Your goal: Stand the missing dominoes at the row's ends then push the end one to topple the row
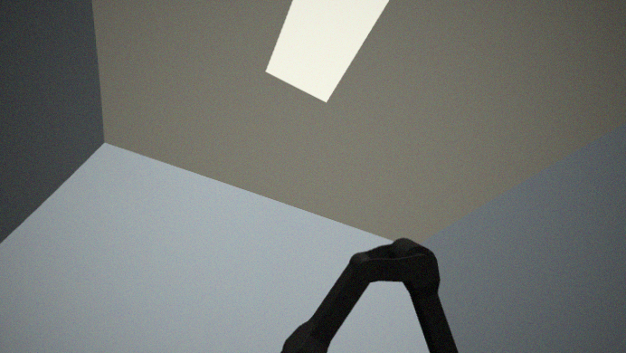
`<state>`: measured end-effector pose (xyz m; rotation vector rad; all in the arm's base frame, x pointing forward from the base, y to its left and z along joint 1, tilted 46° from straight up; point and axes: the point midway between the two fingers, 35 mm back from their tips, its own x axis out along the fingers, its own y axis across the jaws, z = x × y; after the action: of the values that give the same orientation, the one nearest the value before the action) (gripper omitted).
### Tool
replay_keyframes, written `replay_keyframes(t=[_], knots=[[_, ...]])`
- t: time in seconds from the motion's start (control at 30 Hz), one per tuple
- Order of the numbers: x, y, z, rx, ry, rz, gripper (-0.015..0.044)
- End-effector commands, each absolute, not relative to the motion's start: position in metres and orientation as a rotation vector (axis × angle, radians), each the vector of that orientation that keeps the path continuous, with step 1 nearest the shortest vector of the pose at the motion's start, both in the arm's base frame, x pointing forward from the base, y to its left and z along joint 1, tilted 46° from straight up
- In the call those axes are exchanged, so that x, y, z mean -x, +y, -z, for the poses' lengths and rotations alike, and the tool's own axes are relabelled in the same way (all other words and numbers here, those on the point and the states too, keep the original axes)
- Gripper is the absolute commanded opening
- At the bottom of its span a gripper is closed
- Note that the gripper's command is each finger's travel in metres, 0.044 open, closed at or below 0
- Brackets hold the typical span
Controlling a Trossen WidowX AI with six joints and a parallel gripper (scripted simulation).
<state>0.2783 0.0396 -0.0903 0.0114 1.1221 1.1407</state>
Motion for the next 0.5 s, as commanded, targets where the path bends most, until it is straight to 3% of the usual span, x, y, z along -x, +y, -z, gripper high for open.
replay_keyframes(t=[0.0,0.23,0.47], knots=[[-0.286,0.035,0.093,-0.003,1.115,-1.139,0.0000],[-0.287,0.033,0.094,-0.012,1.117,-1.138,0.0000],[-0.304,-0.011,0.072,0.000,1.105,-1.114,0.0000]])
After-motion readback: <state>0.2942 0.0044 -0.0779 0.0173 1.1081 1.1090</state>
